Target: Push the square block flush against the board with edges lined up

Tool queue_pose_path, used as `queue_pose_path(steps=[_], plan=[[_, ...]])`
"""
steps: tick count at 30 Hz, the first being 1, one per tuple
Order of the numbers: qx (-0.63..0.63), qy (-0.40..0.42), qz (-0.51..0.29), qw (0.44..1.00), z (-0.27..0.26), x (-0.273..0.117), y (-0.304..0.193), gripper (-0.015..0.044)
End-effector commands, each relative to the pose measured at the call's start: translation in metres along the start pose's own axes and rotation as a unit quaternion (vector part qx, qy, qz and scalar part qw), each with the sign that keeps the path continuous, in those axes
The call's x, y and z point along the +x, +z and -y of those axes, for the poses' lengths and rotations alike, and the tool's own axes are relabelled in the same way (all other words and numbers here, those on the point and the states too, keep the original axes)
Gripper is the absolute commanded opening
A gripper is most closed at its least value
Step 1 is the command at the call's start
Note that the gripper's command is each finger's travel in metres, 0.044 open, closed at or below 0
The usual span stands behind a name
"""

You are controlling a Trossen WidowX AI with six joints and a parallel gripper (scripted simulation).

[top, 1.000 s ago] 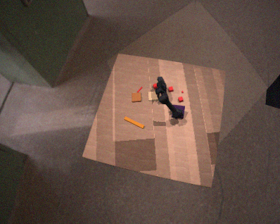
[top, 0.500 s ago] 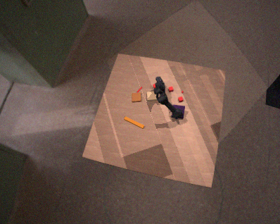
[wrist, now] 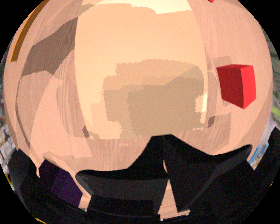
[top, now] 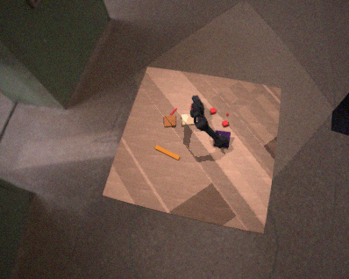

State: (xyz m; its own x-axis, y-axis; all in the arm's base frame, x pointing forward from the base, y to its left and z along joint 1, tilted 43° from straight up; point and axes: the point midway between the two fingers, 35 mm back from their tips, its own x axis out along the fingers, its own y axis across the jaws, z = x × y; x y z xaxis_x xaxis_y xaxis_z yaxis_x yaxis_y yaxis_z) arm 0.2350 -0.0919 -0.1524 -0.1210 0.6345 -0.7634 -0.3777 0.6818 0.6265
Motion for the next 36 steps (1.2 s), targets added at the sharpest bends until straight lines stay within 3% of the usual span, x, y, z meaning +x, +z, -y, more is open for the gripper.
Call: queue_pose_path(steps=[1, 36], plan=[[-0.001, 0.002, 0.002, 1.0, -0.001, 0.002, 0.007, 0.0], [-0.002, 0.003, 0.004, 1.0, -0.002, 0.002, 0.042, 0.0]])
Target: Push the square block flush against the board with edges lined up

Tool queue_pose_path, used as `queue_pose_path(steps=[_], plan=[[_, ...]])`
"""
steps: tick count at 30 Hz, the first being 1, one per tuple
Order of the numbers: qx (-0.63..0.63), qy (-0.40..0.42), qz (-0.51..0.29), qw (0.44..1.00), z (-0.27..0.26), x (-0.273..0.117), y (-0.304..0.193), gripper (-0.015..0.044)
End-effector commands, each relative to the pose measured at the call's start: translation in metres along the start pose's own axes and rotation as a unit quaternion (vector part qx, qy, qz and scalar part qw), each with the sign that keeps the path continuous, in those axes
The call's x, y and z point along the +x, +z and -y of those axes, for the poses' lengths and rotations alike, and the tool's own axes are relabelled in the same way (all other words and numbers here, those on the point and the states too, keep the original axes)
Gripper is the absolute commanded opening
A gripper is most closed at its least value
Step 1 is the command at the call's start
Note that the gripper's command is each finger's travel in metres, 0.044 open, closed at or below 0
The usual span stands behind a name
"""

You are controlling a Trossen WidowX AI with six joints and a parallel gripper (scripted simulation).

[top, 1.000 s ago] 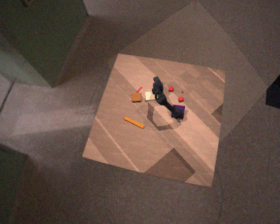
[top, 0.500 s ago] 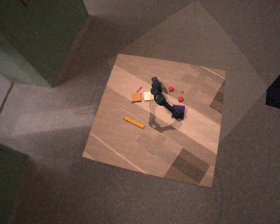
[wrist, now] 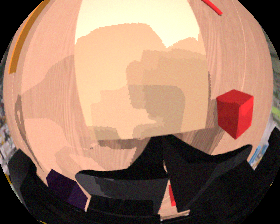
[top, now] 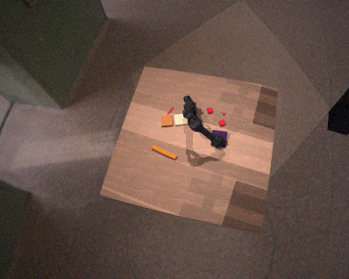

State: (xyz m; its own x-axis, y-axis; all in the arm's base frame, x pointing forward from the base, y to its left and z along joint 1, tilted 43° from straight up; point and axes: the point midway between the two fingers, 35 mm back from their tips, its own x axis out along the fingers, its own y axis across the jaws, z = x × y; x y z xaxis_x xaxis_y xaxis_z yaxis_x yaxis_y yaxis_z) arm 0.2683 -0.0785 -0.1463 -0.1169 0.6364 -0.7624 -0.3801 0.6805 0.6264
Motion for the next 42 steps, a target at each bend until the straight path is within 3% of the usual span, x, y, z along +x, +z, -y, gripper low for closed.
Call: queue_pose_path(steps=[1, 23, 42], plan=[[-0.001, 0.003, 0.002, 1.0, -0.001, 0.002, 0.007, 0.0], [-0.002, 0.005, 0.002, 1.0, -0.005, 0.004, 0.029, 0.0], [-0.002, 0.006, 0.002, 1.0, -0.002, 0.005, 0.002, 0.0]])
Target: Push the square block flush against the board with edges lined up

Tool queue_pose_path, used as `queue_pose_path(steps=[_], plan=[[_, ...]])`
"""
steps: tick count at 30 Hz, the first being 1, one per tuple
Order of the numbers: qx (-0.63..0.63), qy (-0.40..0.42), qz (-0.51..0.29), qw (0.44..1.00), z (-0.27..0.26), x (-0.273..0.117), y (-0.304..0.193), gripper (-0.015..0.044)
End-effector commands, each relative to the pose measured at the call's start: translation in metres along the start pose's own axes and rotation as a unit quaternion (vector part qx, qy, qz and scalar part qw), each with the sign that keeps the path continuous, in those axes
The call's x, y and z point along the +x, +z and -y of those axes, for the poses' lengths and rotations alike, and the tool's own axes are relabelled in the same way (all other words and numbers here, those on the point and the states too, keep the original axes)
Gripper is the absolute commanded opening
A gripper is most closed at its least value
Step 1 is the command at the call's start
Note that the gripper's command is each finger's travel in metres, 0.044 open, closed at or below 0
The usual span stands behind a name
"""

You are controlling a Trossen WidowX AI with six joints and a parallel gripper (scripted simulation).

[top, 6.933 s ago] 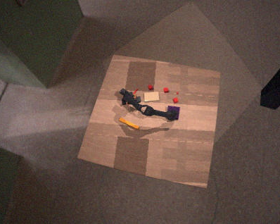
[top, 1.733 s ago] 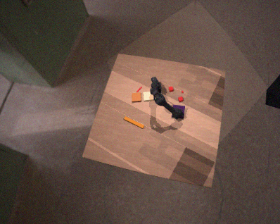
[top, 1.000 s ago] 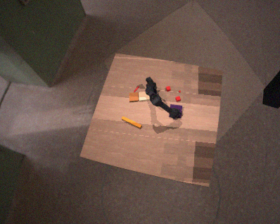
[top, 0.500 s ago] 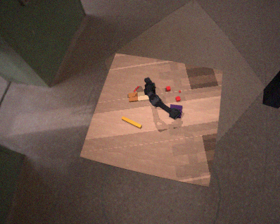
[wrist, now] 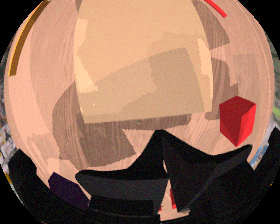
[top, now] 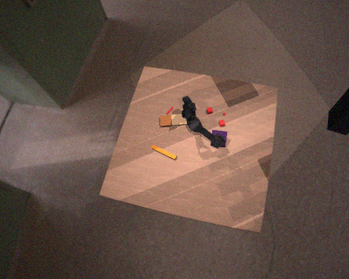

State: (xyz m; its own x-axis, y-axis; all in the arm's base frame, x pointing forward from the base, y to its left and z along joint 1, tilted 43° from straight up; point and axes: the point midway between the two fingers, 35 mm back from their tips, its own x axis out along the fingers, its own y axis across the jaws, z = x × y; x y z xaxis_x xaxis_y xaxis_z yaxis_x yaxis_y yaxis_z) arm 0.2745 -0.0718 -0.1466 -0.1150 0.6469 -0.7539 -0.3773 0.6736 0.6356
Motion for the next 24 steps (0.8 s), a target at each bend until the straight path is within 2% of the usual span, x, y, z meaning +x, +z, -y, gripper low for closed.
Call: queue_pose_path(steps=[1, 16, 18, 21, 24], plan=[[-0.002, 0.0, -0.002, 1.0, 0.001, 0.001, -0.008, 0.0], [-0.003, 0.003, -0.002, 1.0, 0.001, 0.003, -0.032, 0.0], [-0.001, 0.002, -0.001, 1.0, 0.002, -0.01, -0.026, 0.0], [-0.002, 0.002, -0.003, 1.0, 0.002, -0.049, -0.027, 0.0], [-0.002, 0.002, -0.003, 1.0, 0.002, -0.052, -0.027, 0.0]])
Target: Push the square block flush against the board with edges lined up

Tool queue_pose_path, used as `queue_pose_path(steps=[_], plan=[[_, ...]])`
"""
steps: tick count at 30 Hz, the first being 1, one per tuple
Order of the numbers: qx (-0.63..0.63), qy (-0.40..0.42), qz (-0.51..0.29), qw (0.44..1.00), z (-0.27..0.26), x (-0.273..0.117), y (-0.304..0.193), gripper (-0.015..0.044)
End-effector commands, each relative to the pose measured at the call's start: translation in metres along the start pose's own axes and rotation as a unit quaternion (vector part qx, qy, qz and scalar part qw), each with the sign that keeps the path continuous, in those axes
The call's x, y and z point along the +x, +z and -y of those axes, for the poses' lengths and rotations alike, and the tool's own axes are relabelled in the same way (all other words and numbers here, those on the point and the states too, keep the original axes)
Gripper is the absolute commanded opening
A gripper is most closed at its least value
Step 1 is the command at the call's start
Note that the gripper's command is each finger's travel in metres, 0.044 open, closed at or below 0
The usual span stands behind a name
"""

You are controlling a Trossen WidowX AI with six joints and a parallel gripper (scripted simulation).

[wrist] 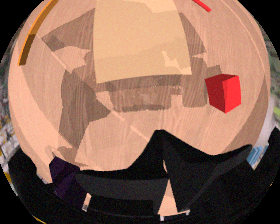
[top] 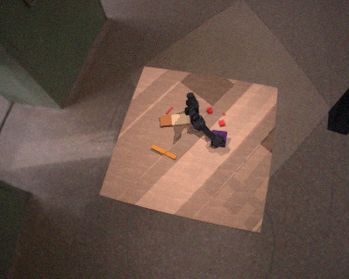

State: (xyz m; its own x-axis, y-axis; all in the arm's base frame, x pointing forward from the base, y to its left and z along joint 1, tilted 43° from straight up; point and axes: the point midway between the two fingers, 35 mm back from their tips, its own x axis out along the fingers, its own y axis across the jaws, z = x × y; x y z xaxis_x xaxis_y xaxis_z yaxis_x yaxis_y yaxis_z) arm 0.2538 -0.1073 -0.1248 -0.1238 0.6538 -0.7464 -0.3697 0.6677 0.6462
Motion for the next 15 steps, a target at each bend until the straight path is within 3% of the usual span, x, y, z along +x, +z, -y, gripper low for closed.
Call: queue_pose_path(steps=[1, 15], plan=[[-0.006, -0.004, -0.001, 1.0, -0.001, -0.015, 0.001, 0.0], [0.177, -0.009, 0.006, 0.984, -0.012, -0.016, 0.029, 0.0]])
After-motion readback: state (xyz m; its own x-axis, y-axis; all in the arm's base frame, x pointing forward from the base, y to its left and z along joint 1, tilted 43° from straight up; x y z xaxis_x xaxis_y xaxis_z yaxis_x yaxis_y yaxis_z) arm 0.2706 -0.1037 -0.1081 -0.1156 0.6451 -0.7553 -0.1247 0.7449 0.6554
